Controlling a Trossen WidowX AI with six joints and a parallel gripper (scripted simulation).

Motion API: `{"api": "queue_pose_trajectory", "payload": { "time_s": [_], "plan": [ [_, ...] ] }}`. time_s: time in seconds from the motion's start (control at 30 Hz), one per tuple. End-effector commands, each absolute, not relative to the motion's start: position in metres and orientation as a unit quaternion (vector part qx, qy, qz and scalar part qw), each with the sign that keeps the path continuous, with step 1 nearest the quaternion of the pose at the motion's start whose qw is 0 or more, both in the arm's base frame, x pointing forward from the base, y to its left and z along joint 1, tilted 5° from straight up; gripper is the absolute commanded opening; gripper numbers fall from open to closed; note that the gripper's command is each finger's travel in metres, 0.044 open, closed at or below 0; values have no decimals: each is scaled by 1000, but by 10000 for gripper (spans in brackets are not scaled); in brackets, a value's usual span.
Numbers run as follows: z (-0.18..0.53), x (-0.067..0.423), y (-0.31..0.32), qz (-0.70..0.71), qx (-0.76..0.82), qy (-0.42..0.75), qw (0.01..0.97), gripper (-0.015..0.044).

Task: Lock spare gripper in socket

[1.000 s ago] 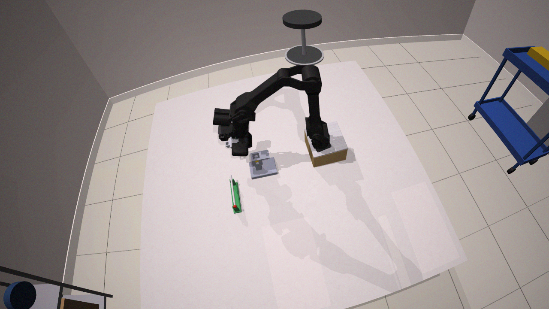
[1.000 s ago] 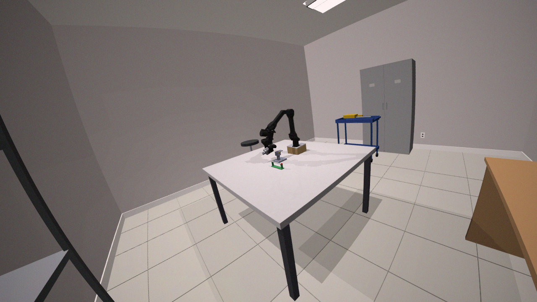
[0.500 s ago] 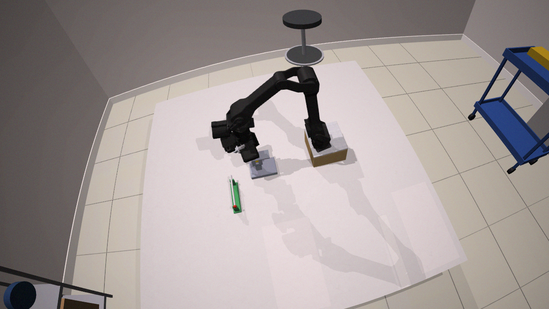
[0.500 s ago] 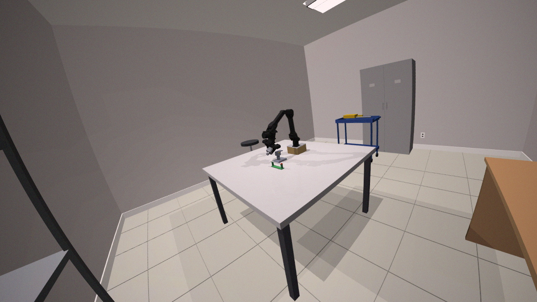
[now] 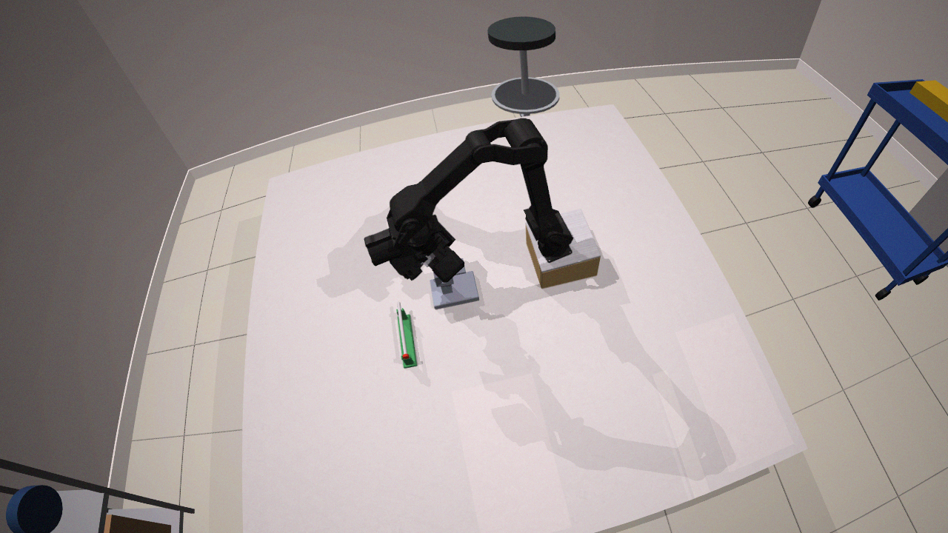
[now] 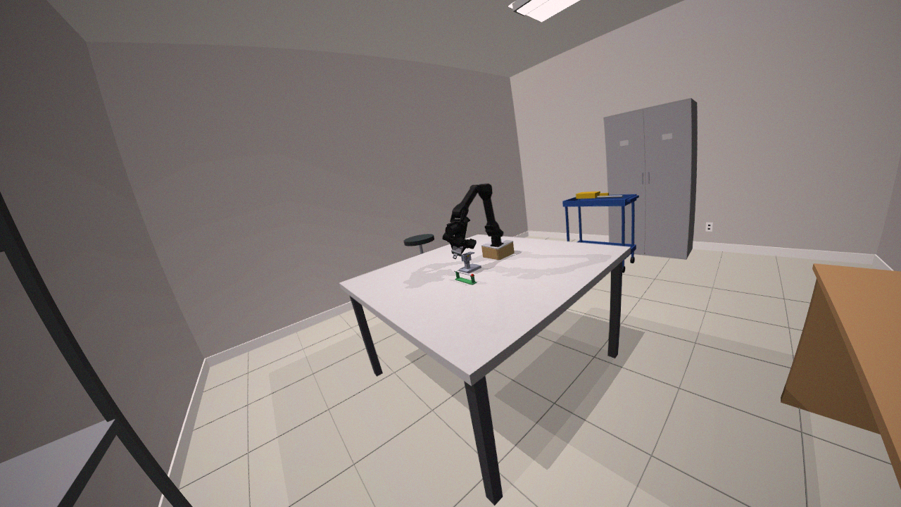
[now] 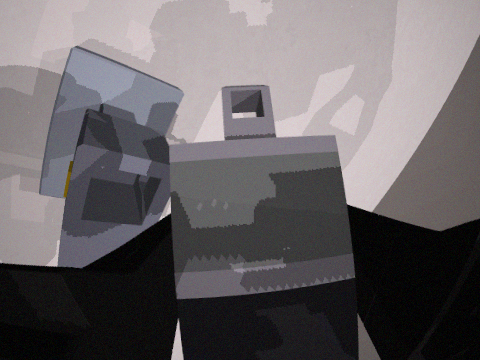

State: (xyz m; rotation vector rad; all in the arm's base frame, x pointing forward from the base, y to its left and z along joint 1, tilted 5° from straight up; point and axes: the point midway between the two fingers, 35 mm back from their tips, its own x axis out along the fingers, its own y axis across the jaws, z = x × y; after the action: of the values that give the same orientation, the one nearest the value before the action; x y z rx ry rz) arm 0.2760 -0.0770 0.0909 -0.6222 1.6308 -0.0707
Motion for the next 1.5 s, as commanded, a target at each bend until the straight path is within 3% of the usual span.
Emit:
{"api": "queue_pose_trajectory", "payload": {
  "time_s": [0.0, 0.73, 1.17, 1.47],
  "plan": [
    [98, 274, -72, -11, -320, 726, 609, 0],
    [124, 264, -45, 63, -488, 729, 475, 0],
    [153, 257, -26, 140, -624, 707, 303, 0],
    [154, 257, -25, 144, -630, 704, 292, 0]
  ]
}}
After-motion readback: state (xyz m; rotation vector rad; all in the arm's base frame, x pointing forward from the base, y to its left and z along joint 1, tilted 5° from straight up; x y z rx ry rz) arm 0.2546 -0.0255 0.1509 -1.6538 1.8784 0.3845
